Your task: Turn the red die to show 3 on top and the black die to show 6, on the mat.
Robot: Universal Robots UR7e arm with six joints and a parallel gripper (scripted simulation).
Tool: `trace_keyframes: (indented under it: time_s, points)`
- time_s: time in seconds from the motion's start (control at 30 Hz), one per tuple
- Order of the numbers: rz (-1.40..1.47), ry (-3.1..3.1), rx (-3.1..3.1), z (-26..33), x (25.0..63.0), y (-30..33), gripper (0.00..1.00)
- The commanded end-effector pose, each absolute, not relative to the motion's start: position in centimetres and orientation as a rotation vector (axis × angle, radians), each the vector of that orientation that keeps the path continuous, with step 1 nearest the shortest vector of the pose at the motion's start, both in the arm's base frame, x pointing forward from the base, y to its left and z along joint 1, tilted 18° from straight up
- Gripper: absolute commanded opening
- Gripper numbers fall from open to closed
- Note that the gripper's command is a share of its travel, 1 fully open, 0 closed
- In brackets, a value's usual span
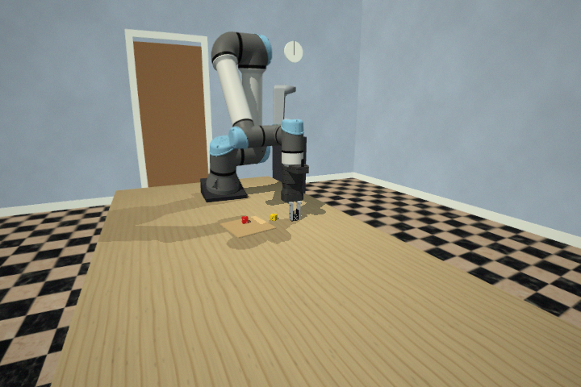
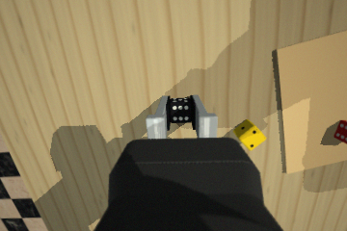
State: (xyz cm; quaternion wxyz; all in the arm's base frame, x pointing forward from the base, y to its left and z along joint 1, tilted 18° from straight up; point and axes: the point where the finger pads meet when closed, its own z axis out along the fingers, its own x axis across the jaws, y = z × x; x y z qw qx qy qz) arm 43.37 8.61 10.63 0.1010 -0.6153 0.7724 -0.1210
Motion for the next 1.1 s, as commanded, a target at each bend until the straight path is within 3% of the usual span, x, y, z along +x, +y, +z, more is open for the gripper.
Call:
trace_keyframes:
  time_s: [0.0,0.67,1.07]
  points:
    - [-0.352,2.286,-1.820,10.3,43.2,8.6,0.40]
    - [-0.352,2.286,-1.820,10.6,43.1,8.6,0.40]
    - [-0.352,2.286,-1.820,13.9,42.1,8.8,0.40]
